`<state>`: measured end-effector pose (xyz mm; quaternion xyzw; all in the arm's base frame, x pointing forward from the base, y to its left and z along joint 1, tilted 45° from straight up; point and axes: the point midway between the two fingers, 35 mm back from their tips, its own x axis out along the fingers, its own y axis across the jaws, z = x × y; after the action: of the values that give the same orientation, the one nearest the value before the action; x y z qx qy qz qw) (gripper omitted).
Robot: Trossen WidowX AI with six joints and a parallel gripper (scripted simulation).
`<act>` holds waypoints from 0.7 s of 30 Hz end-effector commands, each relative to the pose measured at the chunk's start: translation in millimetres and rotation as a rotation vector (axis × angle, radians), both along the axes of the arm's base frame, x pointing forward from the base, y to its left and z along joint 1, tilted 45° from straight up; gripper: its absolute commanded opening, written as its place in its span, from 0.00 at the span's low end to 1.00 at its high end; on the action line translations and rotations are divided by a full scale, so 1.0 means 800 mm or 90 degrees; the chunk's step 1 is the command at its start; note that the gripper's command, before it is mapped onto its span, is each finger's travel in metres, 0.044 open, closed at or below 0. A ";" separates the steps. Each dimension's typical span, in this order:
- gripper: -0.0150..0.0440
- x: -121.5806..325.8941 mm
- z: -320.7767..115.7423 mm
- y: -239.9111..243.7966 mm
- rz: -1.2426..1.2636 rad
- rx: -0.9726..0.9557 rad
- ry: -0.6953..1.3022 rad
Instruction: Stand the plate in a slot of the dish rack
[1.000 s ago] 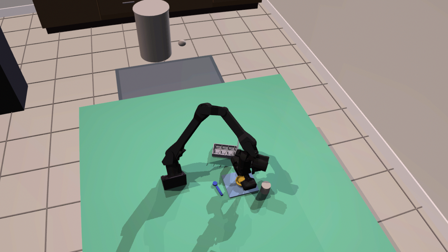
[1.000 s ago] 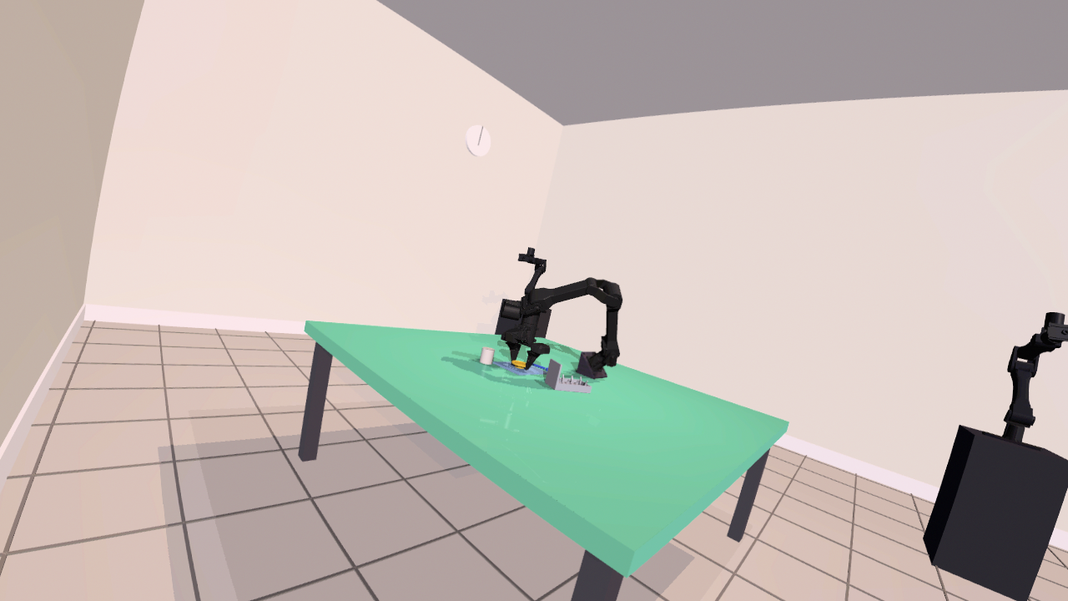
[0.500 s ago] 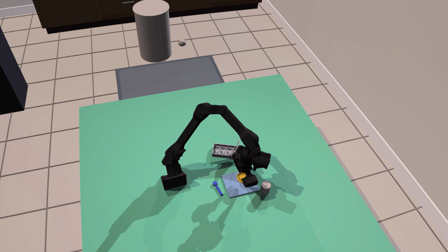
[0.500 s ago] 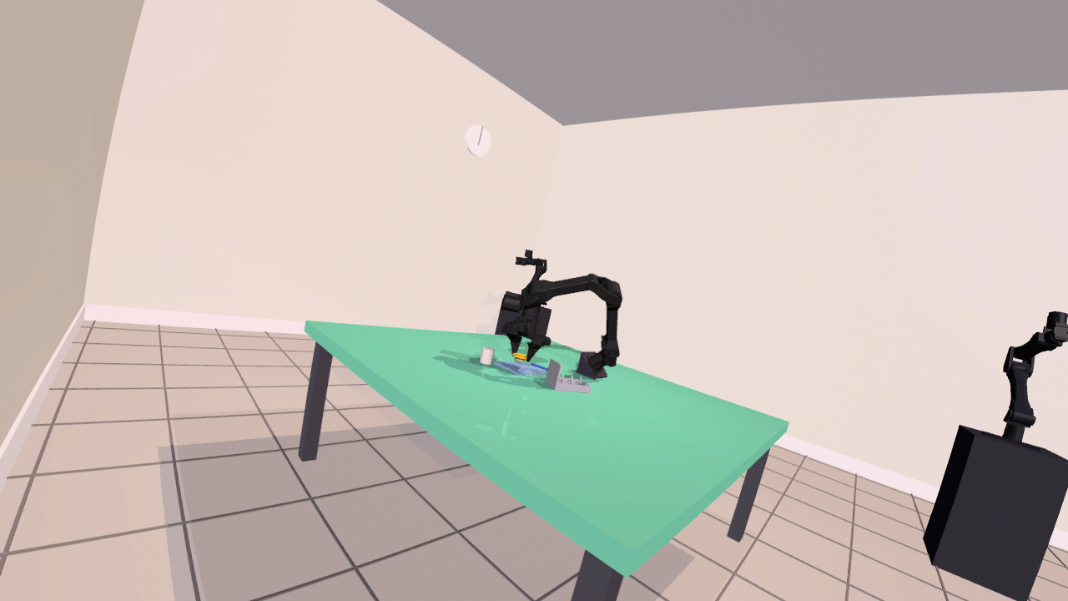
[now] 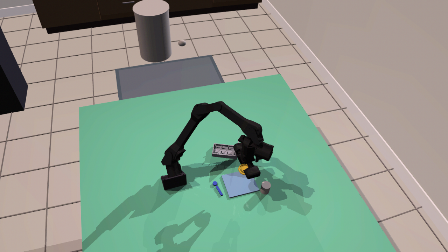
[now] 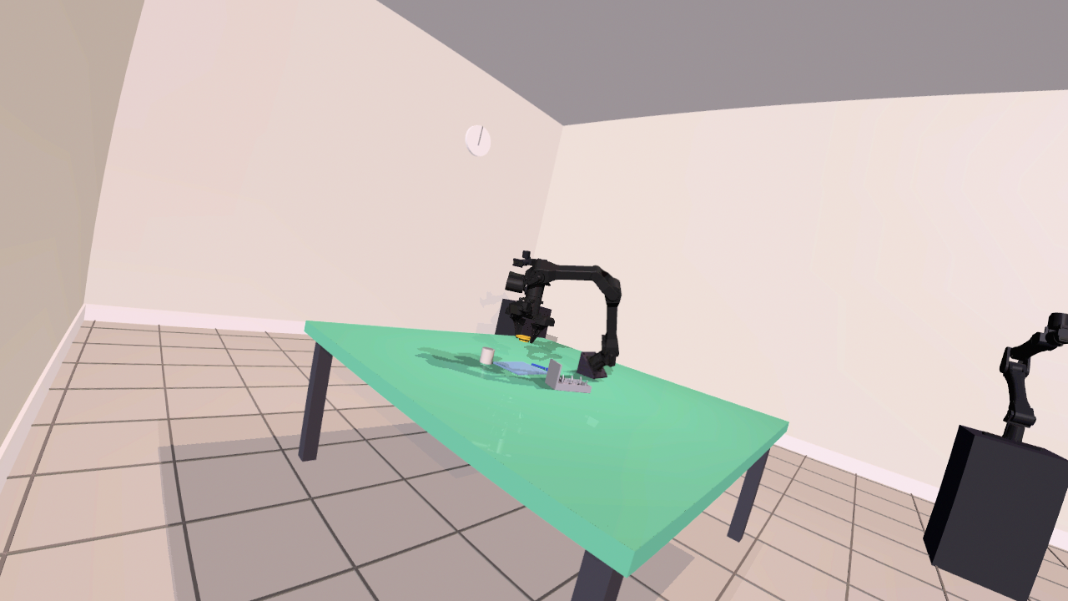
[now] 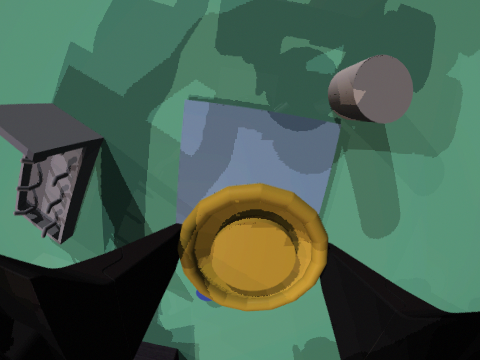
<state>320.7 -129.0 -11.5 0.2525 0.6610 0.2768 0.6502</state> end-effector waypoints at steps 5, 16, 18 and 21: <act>0.25 0.000 0.017 -0.016 0.001 -0.002 0.000; 0.25 -0.006 0.069 0.022 -0.163 -0.009 0.156; 0.25 -0.008 0.078 0.029 -0.195 -0.010 0.185; 0.25 -0.012 0.092 0.041 -0.244 -0.010 0.230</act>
<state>315.2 -108.6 49.6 0.3745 0.7019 0.1361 0.5904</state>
